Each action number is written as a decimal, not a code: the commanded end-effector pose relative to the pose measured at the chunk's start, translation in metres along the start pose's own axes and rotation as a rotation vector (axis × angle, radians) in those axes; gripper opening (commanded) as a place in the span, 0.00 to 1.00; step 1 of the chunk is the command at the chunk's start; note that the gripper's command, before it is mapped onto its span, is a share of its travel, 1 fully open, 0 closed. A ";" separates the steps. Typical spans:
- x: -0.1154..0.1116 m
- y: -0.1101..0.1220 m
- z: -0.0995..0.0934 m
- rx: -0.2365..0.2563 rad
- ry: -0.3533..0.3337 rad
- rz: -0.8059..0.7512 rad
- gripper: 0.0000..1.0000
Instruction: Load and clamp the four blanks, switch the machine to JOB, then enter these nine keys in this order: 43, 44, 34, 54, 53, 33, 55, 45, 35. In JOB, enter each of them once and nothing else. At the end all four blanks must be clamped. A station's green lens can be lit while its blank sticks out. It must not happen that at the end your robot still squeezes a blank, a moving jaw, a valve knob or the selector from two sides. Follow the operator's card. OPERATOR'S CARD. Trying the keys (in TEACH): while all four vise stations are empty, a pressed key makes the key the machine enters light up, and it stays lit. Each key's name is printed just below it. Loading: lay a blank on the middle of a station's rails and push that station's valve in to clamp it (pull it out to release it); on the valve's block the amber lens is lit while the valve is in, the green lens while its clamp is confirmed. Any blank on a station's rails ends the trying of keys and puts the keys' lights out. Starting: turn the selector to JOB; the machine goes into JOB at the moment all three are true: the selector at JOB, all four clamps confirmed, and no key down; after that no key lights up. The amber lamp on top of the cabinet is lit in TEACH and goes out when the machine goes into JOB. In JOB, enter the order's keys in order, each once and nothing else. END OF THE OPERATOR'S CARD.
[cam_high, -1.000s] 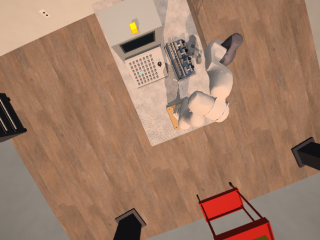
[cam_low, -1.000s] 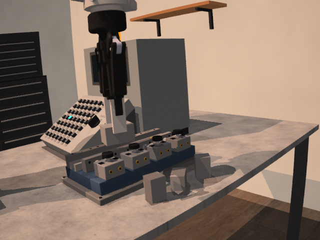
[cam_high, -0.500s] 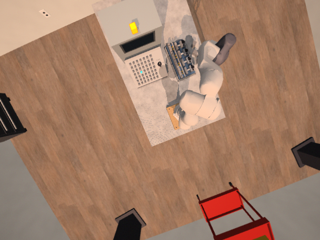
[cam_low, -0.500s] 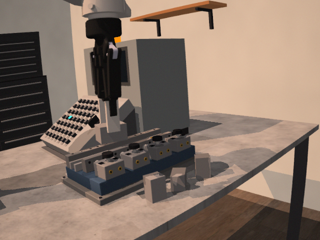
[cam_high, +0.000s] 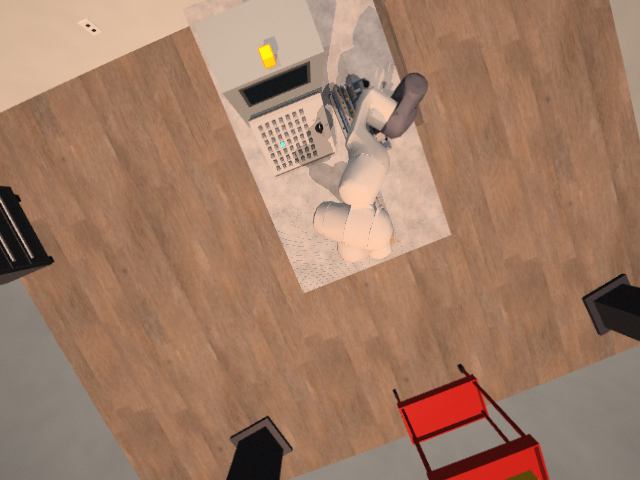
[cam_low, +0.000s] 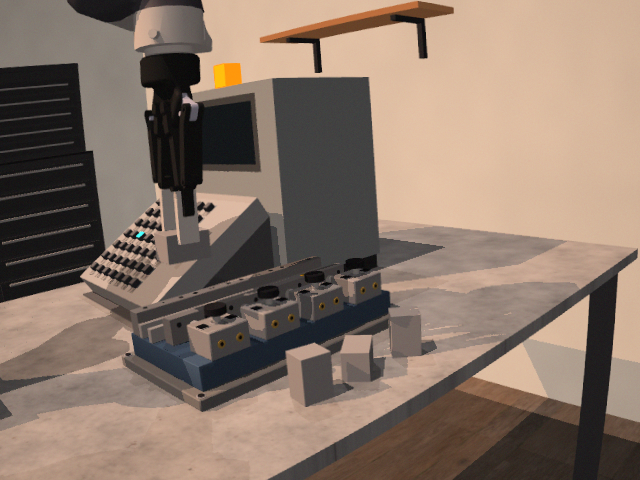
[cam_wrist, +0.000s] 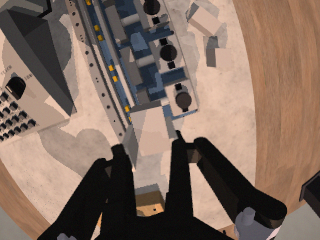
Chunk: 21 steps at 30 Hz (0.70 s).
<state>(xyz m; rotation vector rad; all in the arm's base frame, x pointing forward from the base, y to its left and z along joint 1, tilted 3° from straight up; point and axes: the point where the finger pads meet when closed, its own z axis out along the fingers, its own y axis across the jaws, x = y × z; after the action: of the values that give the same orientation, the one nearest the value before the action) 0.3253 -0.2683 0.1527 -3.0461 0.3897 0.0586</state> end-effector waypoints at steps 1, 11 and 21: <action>-0.005 -0.027 -0.004 0.002 0.032 -0.093 0.00; -0.007 -0.040 -0.006 -0.010 0.033 -0.111 0.00; -0.007 -0.040 -0.006 -0.010 0.033 -0.111 0.00</action>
<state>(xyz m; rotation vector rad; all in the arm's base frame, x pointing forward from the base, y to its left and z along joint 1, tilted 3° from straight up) 0.3284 -0.2284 0.1607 -3.0744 0.2419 0.0081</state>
